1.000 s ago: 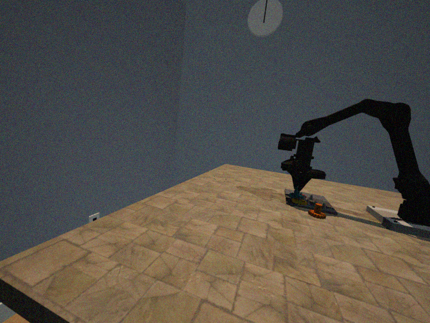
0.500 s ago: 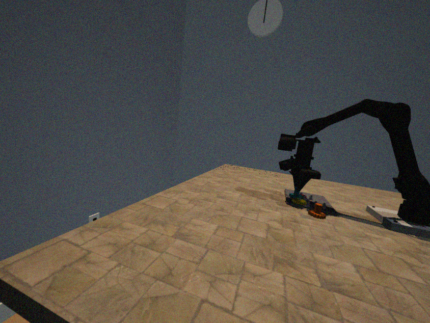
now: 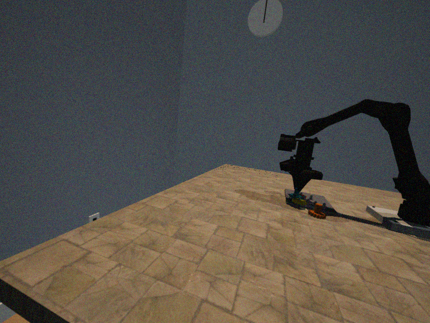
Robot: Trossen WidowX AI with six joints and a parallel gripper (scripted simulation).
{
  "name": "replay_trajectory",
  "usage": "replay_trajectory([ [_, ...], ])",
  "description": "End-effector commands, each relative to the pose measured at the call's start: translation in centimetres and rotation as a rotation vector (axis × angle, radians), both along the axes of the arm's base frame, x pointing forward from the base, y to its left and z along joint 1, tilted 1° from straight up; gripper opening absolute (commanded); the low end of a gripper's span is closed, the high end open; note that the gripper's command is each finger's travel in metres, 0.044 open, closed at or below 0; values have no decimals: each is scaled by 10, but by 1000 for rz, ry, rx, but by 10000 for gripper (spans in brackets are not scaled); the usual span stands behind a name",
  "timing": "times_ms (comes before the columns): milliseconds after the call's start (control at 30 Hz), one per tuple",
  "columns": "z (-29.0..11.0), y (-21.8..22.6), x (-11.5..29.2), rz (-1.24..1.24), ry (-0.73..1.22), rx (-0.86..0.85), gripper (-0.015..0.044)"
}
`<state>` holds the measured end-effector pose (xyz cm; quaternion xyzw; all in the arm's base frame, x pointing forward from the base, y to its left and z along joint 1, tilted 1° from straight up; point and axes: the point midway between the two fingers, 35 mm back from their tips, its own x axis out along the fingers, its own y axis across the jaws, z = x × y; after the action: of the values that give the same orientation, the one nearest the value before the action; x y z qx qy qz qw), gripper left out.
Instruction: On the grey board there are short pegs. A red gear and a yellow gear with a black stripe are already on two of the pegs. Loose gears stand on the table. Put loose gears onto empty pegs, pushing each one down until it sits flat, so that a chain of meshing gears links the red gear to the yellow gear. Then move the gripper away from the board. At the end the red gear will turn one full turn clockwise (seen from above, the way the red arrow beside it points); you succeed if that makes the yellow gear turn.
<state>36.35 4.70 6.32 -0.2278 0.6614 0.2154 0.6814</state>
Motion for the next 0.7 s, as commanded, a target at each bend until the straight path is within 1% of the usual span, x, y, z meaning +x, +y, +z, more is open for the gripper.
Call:
replay_trajectory([
  [0, -2, 0, -1, 81, 2, -4, 0],
  [200, -3, -1, 0, 204, 3, -8, 0],
  [333, -3, -1, 0, 241, 4, -9, 0],
  [500, -3, 0, 0, 212, 3, -8, 0],
  [667, -3, 0, 0, 128, 3, -6, 0],
])
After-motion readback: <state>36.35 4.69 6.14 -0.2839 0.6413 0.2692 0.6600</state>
